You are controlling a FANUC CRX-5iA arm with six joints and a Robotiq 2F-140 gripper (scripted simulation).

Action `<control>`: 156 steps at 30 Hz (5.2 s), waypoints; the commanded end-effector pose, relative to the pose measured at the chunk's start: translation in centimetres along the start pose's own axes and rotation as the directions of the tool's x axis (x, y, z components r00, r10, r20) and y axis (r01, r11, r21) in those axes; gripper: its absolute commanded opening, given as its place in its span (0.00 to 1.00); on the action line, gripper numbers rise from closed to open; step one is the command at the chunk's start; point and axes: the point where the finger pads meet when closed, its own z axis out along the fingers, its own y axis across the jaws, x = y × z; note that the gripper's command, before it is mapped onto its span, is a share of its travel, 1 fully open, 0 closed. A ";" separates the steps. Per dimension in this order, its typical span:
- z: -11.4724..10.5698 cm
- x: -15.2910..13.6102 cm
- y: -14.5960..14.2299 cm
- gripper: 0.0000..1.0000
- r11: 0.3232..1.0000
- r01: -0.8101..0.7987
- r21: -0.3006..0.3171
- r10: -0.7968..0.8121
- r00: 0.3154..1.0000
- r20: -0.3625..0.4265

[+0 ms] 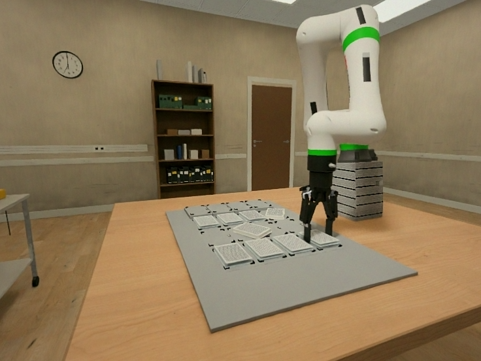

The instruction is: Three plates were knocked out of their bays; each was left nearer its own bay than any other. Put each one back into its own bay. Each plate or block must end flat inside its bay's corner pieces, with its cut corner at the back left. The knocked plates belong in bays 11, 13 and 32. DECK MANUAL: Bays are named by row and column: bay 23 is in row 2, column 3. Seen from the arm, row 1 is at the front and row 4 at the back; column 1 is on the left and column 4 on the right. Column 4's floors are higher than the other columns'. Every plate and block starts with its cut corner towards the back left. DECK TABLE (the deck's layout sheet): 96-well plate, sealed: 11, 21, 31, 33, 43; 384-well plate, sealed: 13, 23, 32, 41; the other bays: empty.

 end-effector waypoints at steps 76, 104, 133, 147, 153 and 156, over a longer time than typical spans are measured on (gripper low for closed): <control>0.3 0.0 -0.1 0.70 1.000 0.000 0.001 0.000 1.000 0.001; -1.1 0.0 -0.1 0.70 1.000 0.000 0.001 0.000 1.000 0.001; -3.8 0.0 -0.1 0.70 1.000 0.000 0.001 0.000 1.000 0.001; -3.8 2.3 0.0 0.70 0.980 -0.198 0.001 0.198 0.980 0.001; -3.8 4.7 0.1 0.70 0.921 -0.389 0.001 0.389 0.921 0.001; -3.8 5.5 0.1 0.70 0.893 -0.450 0.001 0.450 0.893 0.002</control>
